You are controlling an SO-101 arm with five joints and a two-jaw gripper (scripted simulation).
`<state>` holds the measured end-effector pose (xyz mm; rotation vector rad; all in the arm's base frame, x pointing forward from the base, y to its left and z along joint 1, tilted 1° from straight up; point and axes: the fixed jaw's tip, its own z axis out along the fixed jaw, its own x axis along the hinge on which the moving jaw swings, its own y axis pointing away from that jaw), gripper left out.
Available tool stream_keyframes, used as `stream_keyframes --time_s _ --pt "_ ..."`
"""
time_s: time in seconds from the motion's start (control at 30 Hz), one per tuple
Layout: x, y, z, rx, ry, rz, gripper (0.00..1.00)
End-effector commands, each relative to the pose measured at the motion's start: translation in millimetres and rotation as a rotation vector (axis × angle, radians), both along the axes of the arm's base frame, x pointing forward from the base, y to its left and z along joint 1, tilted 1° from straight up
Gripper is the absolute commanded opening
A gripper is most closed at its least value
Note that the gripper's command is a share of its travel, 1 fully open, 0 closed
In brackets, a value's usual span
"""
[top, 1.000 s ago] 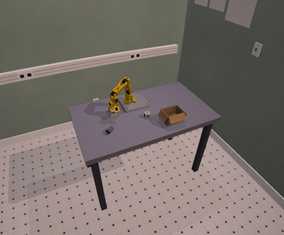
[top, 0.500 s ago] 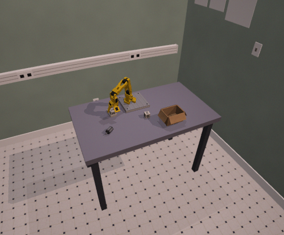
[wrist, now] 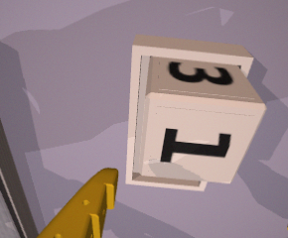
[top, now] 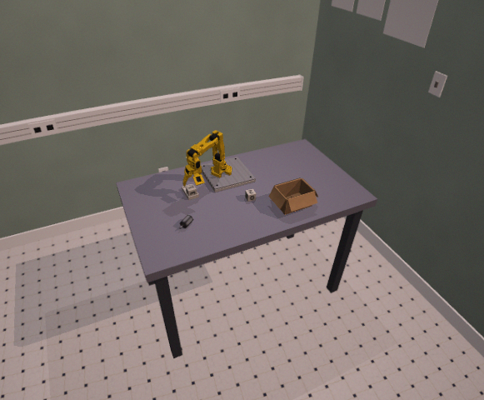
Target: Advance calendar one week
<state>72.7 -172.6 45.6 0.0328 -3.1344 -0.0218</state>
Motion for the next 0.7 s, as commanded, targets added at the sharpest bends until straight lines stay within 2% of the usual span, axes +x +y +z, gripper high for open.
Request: stream_keyframes --time_s 0.0,0.17,0.67 --pt "1.7 -0.3 14.3 -0.015 -0.008 -0.004 0.36" --pt "1.3 0.6 19.5 -0.015 -0.008 -0.004 0.36" --pt "1.3 0.6 19.6 -0.015 -0.008 -0.004 0.36"
